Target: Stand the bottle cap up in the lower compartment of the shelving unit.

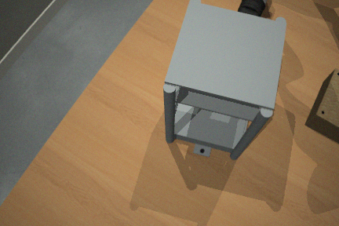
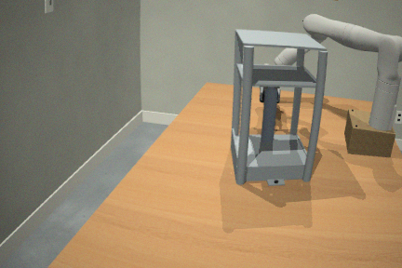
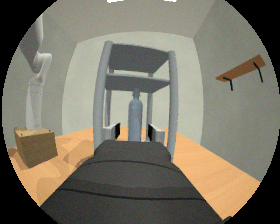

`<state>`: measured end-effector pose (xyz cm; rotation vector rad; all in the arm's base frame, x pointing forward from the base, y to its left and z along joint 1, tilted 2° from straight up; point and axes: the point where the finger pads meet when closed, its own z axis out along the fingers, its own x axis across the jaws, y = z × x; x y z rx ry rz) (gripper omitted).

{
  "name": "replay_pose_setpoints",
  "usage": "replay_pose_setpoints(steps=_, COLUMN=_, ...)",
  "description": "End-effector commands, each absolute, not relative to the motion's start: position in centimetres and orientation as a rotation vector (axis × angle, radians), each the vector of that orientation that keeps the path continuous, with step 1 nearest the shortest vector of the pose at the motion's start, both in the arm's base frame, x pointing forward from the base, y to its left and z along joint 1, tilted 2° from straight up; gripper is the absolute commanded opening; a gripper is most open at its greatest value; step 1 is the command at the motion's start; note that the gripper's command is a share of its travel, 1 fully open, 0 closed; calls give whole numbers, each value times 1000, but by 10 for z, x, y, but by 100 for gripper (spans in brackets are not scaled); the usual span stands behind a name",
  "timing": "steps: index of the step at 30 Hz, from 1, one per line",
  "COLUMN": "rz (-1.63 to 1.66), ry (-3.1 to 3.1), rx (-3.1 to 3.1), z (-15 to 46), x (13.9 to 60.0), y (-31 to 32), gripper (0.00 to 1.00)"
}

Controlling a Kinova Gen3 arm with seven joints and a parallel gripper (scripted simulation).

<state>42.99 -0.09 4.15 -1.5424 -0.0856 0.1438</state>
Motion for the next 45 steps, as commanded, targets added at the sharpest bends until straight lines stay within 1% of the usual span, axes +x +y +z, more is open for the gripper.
replay_pose_setpoints(steps=1, rz=142, ry=-88, rx=-1544, z=45, x=431, y=-2, gripper=100)
replay_pose_setpoints(steps=15, rz=142, ry=-88, rx=-1544, z=69, x=431, y=-2, gripper=100)
replay_pose_setpoints(steps=30, rz=142, ry=-88, rx=-1544, z=116, x=433, y=-3, gripper=100)
replay_pose_setpoints(steps=45, rz=142, ry=-88, rx=-1544, z=138, x=434, y=-4, gripper=100)
